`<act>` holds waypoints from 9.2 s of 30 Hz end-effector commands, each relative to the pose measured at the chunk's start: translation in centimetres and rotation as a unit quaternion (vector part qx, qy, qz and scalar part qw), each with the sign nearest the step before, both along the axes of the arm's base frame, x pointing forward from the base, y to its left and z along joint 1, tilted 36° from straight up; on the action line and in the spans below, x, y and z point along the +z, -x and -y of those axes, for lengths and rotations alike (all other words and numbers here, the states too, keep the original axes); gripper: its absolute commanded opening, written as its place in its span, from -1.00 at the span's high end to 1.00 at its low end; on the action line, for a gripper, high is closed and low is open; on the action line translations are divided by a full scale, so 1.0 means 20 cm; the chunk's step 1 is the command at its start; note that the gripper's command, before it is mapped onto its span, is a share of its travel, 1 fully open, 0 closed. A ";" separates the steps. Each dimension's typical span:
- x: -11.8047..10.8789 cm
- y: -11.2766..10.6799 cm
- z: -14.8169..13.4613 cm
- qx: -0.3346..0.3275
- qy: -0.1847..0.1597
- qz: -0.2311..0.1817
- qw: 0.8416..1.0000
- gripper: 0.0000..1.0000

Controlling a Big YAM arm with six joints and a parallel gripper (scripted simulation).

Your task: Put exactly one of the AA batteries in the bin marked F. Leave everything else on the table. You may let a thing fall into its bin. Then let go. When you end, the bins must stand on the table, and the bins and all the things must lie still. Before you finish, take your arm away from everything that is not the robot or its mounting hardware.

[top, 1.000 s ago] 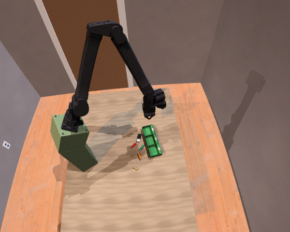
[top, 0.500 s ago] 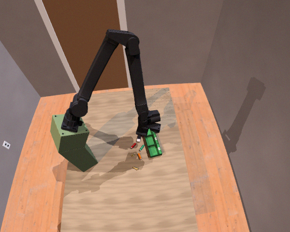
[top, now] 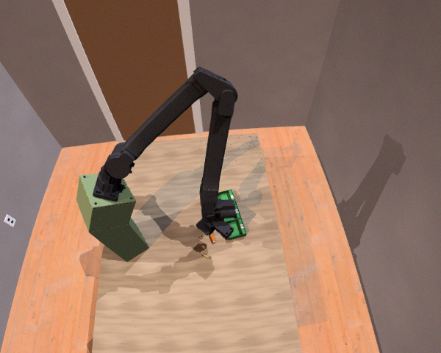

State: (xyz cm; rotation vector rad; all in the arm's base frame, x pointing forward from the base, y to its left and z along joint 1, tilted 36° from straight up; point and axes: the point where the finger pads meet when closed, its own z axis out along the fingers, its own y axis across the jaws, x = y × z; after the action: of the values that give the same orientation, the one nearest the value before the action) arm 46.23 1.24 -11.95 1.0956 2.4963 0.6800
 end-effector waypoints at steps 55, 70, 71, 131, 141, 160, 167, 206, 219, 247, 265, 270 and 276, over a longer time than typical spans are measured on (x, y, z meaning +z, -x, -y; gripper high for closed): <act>-0.03 -0.03 0.04 -0.219 -0.121 -0.051 0.967 0.46; -0.22 -0.15 -0.05 -0.216 -0.122 -0.051 0.967 0.46; -0.24 -0.16 -0.06 -0.216 -0.122 -0.051 0.967 0.46; -0.34 -0.21 -0.06 -0.219 -0.121 -0.053 0.967 0.84; -0.23 -0.14 0.00 -0.221 -0.119 -0.053 0.966 0.84; -0.13 -0.06 0.02 -0.216 -0.118 -0.059 0.967 0.84; -0.09 -0.06 0.02 -0.219 -0.121 -0.051 0.967 0.84; 0.29 -0.33 -0.66 -0.257 -0.152 -0.058 0.953 0.84; 0.41 -0.41 -0.93 -0.258 -0.151 -0.063 0.952 0.84; 0.38 -0.42 -0.86 -0.263 -0.147 -0.064 0.951 0.84; 0.22 -0.49 -0.95 -0.259 -0.150 -0.065 0.952 0.84; 0.20 -0.50 -0.97 -0.258 -0.150 -0.065 0.952 0.84; 0.25 -0.50 -0.97 -0.258 -0.149 -0.065 0.952 0.84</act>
State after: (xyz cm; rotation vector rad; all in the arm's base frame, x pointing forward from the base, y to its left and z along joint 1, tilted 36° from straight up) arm 56.17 20.04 -7.81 1.8655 2.0999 0.8494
